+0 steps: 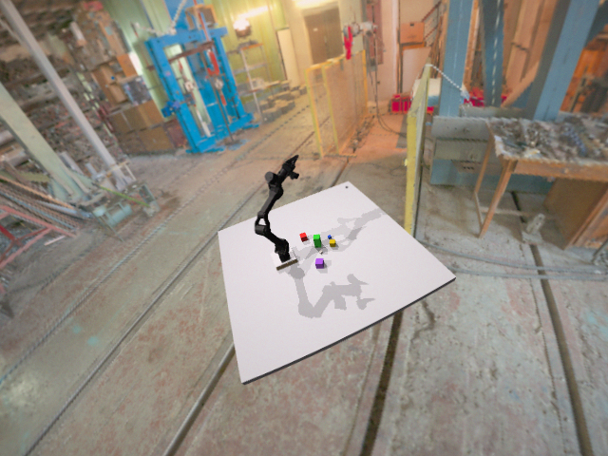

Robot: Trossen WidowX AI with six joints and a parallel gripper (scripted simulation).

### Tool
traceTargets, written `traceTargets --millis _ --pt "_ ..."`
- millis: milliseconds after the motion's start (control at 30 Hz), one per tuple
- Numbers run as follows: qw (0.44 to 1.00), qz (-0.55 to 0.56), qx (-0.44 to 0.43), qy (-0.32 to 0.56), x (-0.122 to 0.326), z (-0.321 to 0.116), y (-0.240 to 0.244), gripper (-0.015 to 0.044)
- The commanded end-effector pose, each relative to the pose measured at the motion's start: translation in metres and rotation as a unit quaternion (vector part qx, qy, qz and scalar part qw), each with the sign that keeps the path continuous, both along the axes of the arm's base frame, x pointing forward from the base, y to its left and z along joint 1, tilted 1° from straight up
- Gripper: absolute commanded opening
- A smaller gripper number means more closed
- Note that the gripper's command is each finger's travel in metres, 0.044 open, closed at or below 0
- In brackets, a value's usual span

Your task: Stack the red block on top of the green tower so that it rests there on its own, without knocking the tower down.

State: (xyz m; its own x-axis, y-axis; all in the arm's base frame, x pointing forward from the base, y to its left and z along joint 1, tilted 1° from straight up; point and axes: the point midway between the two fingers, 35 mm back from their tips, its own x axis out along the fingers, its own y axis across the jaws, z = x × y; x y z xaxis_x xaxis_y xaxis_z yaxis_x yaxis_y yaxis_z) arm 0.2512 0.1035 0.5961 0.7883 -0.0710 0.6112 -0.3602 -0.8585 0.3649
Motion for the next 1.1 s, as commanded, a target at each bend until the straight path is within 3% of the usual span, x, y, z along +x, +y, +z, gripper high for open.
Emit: traceTargets --millis 0,200,433,767,1067 --pt "1.0 -0.001 -0.007 0.004 0.001 -0.002 0.002 0.0426" --pt "0.97 -0.024 -0.216 0.111 0.044 -0.063 0.046 0.044" --pt "0.857 -0.009 -0.465 0.223 0.077 -0.164 0.083 0.044" --pt "0.587 0.099 -0.737 0.319 0.07 -0.321 0.091 0.044" --pt "0.313 0.267 -0.847 0.336 0.013 -0.43 0.06 0.044"
